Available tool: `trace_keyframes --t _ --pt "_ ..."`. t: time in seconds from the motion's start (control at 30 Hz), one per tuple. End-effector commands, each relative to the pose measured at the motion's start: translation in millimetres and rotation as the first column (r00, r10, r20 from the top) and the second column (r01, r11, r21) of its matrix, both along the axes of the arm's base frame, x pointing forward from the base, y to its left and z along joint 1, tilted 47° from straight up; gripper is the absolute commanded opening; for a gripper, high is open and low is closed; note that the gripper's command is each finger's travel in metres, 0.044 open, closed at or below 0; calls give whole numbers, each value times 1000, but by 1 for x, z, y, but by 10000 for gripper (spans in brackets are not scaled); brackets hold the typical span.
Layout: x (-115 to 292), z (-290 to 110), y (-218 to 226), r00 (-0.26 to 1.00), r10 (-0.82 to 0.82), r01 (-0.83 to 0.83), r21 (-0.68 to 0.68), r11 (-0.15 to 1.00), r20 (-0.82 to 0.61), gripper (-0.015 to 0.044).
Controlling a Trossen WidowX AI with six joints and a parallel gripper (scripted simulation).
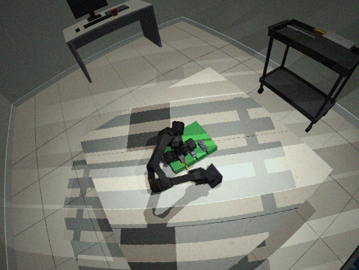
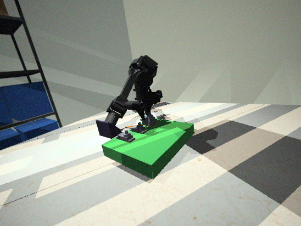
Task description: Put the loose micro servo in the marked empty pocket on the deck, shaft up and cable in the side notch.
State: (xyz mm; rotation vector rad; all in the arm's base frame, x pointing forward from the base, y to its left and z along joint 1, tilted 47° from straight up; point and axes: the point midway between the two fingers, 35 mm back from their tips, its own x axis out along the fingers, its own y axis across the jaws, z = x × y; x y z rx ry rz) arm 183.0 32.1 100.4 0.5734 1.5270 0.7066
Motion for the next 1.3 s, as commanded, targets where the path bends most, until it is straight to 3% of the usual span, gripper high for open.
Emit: trace_keyframes --t 0.0,0.7,0.93,1.27 --pt "-1 -2 3 1000 -7 7 1 1000 1 0" --pt "-2 -15 17 1000 -7 7 2 1000 1 0" --pt "-2 -14 15 1000 -7 7 2 1000 1 184" --pt "-2 11 -10 1000 -7 7 1 1000 0 187"
